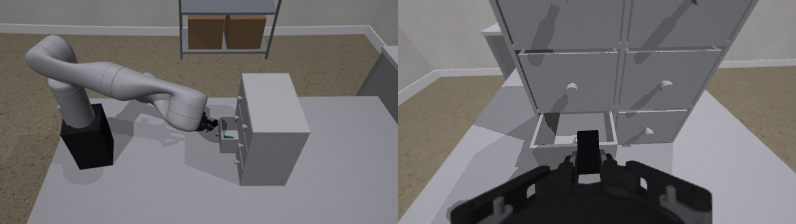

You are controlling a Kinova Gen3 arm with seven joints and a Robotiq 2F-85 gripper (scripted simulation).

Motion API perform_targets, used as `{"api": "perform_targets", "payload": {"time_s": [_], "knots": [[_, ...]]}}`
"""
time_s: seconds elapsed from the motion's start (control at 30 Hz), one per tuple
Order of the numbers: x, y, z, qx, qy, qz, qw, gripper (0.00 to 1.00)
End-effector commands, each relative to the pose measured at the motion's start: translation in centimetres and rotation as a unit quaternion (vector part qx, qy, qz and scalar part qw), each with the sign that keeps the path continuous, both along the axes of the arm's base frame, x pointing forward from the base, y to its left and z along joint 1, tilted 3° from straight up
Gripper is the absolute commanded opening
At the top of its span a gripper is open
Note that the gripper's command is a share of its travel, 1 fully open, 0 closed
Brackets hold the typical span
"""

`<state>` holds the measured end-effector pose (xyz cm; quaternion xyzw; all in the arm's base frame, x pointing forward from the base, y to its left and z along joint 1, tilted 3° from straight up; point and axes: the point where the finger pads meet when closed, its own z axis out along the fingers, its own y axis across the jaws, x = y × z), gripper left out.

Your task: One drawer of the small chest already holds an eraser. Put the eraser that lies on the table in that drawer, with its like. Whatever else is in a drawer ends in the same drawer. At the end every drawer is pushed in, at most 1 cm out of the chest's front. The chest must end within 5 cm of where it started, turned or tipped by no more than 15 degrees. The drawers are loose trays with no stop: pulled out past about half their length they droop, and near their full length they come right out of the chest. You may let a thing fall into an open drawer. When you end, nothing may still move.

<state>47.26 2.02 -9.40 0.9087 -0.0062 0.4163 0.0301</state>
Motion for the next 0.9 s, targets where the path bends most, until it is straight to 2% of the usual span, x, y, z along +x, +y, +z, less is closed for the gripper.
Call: {"api": "perform_targets", "payload": {"time_s": [0.0, 0.07, 0.53, 0.87], "knots": [[1.9, -0.7, 0.7, -0.004, -0.011, -0.006, 1.0, 0.19], [1.9, -0.7, 0.7, -0.004, -0.011, -0.006, 1.0, 0.19], [6.6, -1.0, 0.7, -0.004, -0.011, -0.006, 1.0, 0.19], [7.7, -1.0, 0.7, -0.004, -0.011, -0.006, 1.0, 0.19]]}}
